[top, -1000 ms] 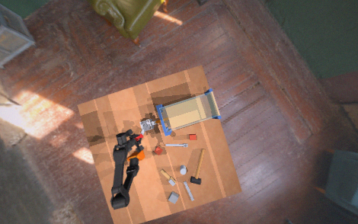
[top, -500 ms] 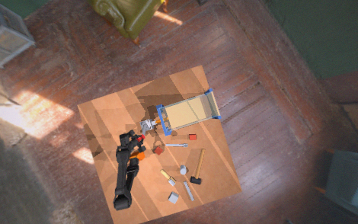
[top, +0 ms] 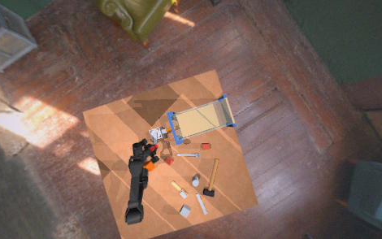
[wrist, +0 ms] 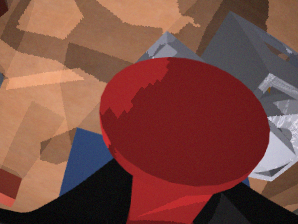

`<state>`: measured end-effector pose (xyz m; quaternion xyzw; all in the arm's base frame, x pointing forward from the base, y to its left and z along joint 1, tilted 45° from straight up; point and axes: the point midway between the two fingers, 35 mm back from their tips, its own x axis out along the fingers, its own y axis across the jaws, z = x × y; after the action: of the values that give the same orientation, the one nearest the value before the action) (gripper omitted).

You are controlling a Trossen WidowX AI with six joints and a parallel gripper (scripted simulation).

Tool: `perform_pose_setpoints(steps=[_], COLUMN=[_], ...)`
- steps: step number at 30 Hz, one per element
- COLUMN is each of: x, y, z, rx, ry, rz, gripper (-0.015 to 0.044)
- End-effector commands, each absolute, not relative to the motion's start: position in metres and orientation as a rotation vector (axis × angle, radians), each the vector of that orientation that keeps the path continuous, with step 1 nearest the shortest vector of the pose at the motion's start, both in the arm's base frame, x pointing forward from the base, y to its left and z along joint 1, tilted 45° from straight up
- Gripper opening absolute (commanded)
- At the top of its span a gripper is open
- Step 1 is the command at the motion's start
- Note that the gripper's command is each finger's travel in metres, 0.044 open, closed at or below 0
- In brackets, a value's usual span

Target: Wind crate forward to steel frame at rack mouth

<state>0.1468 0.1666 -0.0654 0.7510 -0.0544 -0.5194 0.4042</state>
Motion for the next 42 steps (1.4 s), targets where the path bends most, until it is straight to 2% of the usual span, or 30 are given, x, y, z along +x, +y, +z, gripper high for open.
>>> perform_pose_setpoints(steps=[1, 42], x=[0.159, 0.211], y=[0.164, 0.174], z=[-0.065, -0.068], rx=[1.911, 1.914], ry=[-0.156, -0.158], rz=[-1.303, -1.299], gripper=[0.0000, 0.0000])
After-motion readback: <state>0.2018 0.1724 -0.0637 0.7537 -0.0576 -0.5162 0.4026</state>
